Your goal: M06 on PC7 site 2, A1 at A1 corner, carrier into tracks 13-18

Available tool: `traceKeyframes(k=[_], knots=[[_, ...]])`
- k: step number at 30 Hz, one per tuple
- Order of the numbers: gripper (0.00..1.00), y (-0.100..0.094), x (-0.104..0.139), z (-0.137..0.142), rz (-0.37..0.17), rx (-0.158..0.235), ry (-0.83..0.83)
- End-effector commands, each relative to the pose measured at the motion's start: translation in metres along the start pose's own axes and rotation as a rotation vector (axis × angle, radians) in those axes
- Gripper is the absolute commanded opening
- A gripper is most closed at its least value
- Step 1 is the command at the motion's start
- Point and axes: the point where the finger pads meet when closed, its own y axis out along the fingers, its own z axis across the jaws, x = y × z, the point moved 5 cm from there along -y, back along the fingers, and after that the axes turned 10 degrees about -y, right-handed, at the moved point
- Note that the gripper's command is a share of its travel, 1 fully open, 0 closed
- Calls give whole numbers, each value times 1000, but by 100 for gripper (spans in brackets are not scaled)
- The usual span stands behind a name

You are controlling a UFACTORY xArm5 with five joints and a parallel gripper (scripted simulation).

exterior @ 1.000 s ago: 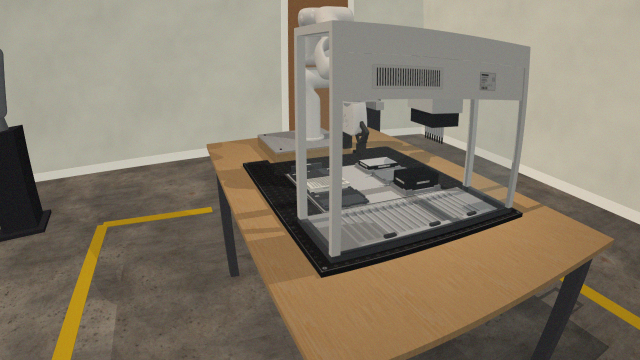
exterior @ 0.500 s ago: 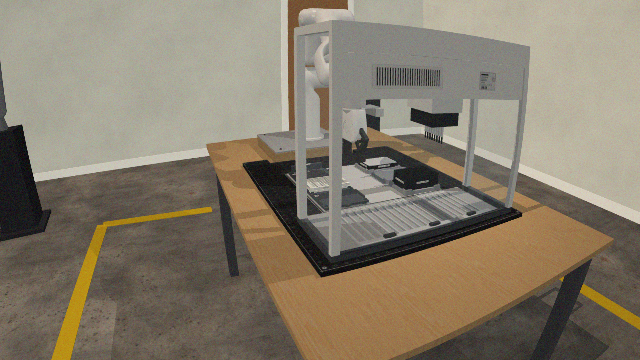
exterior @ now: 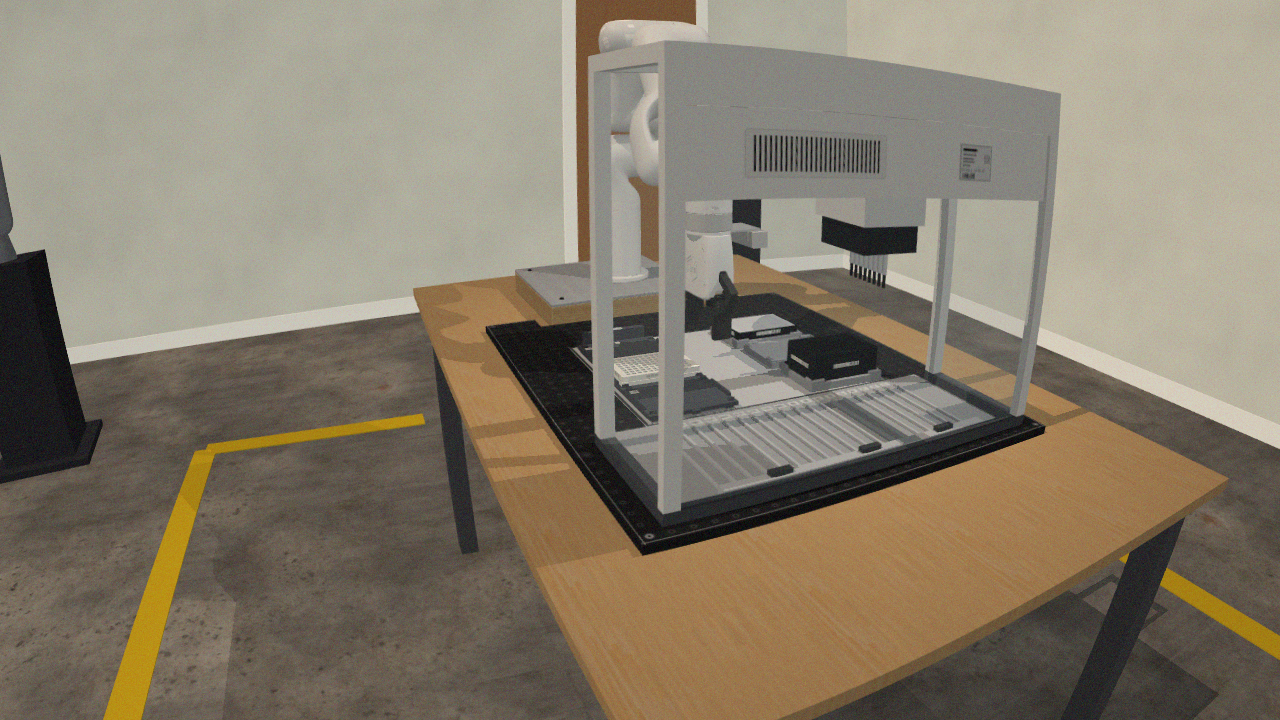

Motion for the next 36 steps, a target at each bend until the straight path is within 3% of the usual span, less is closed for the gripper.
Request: traceKeyframes(k=[1, 22, 36], knots=[[100, 5, 0, 1, -1, 3, 0], [100, 37, 1, 1, -1, 3, 0], [100, 39, 1, 1, -1, 3, 0]])
